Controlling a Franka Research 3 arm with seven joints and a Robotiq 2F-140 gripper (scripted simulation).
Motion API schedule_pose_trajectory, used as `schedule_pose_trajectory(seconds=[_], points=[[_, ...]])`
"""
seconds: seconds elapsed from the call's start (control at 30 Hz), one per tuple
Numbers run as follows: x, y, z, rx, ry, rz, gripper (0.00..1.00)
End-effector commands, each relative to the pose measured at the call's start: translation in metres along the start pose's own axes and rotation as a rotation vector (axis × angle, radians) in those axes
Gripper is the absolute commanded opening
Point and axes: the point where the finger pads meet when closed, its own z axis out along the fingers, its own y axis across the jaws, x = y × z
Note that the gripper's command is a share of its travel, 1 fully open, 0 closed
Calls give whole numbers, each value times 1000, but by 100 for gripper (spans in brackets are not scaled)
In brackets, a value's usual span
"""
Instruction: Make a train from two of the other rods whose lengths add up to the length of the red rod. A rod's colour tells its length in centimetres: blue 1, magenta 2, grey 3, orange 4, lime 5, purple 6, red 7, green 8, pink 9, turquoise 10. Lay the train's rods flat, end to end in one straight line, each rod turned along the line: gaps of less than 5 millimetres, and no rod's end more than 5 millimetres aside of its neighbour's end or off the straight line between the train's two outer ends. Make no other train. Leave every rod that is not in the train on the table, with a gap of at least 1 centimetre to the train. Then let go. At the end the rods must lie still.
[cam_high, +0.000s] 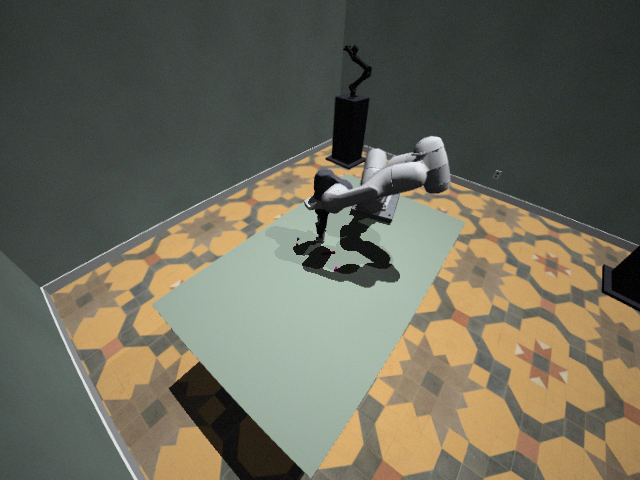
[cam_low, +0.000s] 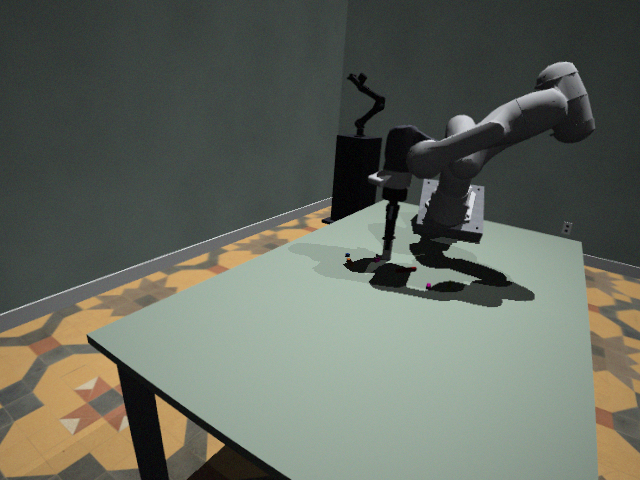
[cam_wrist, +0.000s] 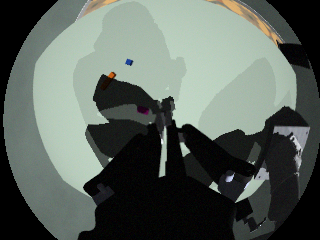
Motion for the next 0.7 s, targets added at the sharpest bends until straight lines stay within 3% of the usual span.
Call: schedule_pose_trajectory(seconds=[0.0, 0.2, 0.27, 0.5, 0.67], points=[[1, 0, -5, 0, 2, -2, 3], [1, 0, -40, 0, 2, -2, 3], [1, 0, -40, 0, 2, -2, 3], [1, 0, -88, 0, 2, -2, 3], [1, 0, -99, 0, 2, -2, 3]])
